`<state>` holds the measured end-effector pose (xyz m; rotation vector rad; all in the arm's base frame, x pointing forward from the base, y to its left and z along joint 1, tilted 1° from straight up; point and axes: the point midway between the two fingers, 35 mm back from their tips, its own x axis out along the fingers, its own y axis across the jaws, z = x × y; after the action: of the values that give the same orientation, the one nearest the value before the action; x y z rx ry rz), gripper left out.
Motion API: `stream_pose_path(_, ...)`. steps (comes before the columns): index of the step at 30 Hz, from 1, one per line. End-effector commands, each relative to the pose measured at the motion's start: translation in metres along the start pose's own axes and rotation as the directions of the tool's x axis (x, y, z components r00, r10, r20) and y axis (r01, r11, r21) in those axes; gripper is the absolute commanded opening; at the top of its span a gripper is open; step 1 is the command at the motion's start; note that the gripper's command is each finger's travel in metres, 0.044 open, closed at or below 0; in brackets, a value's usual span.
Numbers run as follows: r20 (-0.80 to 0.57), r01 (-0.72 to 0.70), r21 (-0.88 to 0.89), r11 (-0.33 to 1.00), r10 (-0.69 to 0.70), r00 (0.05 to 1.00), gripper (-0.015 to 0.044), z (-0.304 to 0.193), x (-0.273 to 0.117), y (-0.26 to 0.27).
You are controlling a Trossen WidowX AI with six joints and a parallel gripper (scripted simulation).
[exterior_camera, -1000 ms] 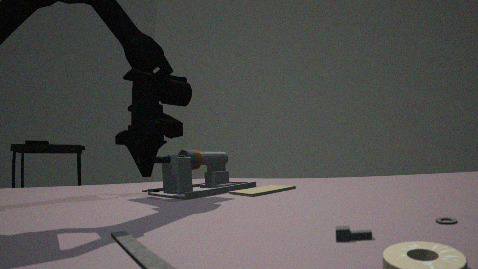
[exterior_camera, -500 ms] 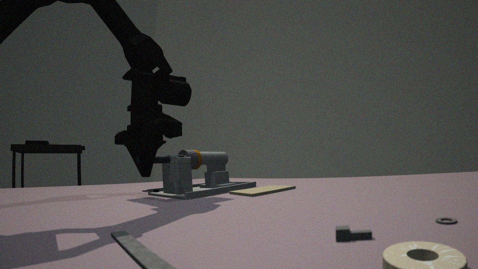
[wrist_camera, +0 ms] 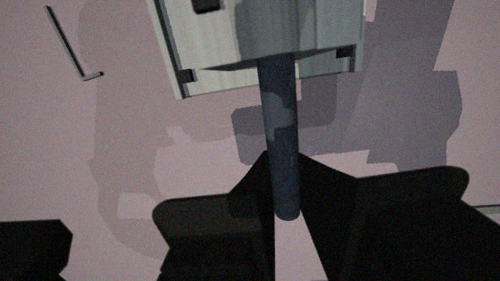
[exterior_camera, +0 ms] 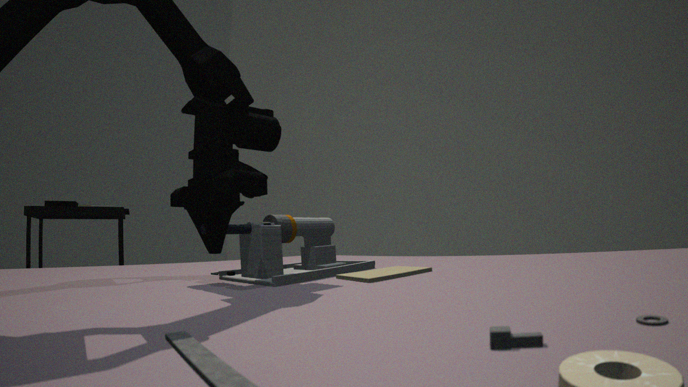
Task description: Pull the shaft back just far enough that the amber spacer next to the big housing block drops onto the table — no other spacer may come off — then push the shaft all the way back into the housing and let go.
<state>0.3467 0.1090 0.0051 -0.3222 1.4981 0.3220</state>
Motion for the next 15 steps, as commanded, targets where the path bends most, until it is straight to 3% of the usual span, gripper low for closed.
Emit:
stream_pose_path(1,-0.005,0.000,-0.001,1.000,0.000,1.000,0.0000,-0.0017,0.0001,-0.0001)
stream_pose_path(15,-0.005,0.000,-0.001,1.000,0.000,1.000,0.0000,-0.0035,0.0001,-0.0001)
